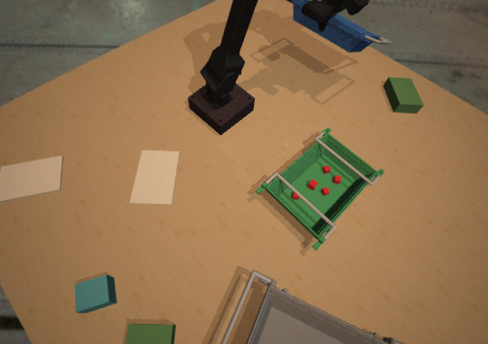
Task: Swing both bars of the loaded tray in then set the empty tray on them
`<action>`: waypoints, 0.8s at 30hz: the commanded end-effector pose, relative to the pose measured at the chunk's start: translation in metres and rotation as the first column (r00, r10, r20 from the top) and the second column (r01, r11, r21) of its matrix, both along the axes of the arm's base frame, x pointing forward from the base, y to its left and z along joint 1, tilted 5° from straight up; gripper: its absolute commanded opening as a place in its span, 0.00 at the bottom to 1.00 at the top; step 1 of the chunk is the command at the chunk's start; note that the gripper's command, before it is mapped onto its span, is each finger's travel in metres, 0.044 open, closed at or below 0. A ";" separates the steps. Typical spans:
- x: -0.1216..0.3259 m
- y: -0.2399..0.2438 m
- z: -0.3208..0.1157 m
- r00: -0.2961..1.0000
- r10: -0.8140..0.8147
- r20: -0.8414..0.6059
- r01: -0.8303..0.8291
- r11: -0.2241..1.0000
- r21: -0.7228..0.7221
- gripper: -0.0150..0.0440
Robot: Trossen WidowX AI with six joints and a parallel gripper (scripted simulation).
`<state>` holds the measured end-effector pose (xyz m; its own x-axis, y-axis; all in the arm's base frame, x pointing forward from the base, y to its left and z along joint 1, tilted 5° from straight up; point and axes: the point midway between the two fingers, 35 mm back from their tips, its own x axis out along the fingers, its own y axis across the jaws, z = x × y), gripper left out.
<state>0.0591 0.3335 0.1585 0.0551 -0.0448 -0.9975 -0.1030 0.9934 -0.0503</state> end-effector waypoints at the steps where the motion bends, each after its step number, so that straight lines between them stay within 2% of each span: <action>1: 0.000 0.001 0.002 1.000 -0.002 0.000 0.002 1.000 0.007 0.25; 6: 0.002 0.001 0.002 1.000 -0.013 0.000 0.013 1.000 0.008 0.25; 24: 0.071 -0.023 0.008 0.958 -0.287 0.006 0.286 0.958 0.028 0.25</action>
<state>0.1162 0.3171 0.1618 0.0500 -0.0445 -0.9978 0.1263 0.9913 -0.0378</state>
